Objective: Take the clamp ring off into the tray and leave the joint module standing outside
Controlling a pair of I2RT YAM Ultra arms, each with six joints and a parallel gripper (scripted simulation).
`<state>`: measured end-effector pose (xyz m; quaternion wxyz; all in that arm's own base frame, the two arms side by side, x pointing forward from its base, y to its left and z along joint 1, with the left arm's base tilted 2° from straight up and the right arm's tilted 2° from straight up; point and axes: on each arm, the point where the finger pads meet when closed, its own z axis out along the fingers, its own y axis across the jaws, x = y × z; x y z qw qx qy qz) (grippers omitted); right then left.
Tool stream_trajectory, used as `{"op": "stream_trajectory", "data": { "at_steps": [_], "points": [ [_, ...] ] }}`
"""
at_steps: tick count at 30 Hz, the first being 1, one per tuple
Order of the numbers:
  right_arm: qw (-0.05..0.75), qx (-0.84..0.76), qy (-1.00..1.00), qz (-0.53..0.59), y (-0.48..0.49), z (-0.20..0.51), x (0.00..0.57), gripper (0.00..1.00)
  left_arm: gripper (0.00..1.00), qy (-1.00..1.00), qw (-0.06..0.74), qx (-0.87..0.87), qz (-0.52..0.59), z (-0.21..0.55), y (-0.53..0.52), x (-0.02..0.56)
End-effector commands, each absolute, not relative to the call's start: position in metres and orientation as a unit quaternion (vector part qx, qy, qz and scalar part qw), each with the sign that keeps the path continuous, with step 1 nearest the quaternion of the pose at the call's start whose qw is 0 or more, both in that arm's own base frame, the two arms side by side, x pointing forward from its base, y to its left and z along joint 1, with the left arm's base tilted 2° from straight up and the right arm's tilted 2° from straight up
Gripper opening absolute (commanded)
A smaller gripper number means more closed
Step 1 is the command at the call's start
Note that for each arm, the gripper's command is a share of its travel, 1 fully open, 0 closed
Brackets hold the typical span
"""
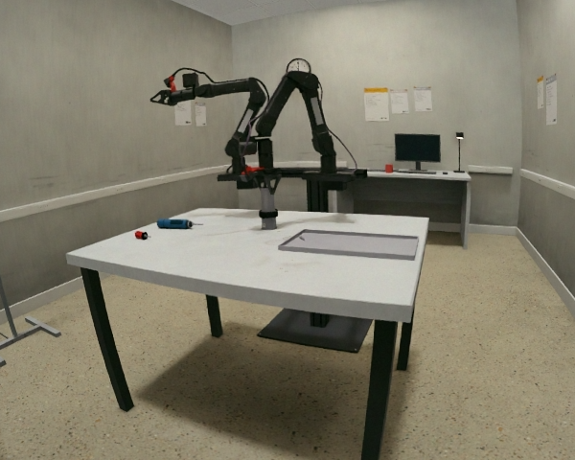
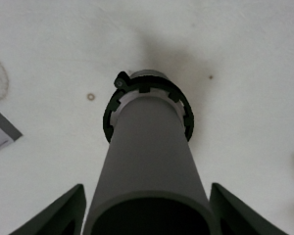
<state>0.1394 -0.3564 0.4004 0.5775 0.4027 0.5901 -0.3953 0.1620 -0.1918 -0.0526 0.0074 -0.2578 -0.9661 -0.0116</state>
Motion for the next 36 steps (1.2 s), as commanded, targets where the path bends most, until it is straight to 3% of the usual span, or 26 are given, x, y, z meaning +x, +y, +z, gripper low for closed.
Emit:
{"op": "stream_trajectory", "data": {
  "at_steps": [1,14,15,31,32,36],
  "points": [
    [0.585,0.397,0.583,-0.400,-0.3544,0.4094,0.1395,1.00,0.67,-0.966,0.001,-0.258,-0.006,-0.0501,-0.1952,0.1641],
    [0.585,0.397,0.583,-0.400,-0.3544,0.4094,0.1395,1.00,0.67,-0.966,0.001,-0.258,-0.006,-0.0501,-0.1952,0.1641],
    [0.585,0.397,0.583,-0.400,-0.3544,0.4094,0.1395,1.00,0.73,-0.966,0.001,-0.258,-0.006,-0.0501,-0.1952,0.1641],
    [0.585,0.397,0.583,-0.400,-0.3544,0.4094,0.1395,1.00,0.73,-0.966,0.001,-0.258,-0.006,-0.0501,-0.1952,0.1641],
    [0.585,0.397,0.583,-0.400,-0.3544,0.4094,0.1395,1.00,0.80,-0.966,0.001,-0.258,-0.006,-0.0501,-0.1952,0.1641],
    [0.585,0.397,0.583,-0.400,-0.3544,0.4094,0.1395,1.00,0.80,-0.966,0.001,-0.258,-0.006,-0.0501,-0.1952,0.1641]
  ]
}}
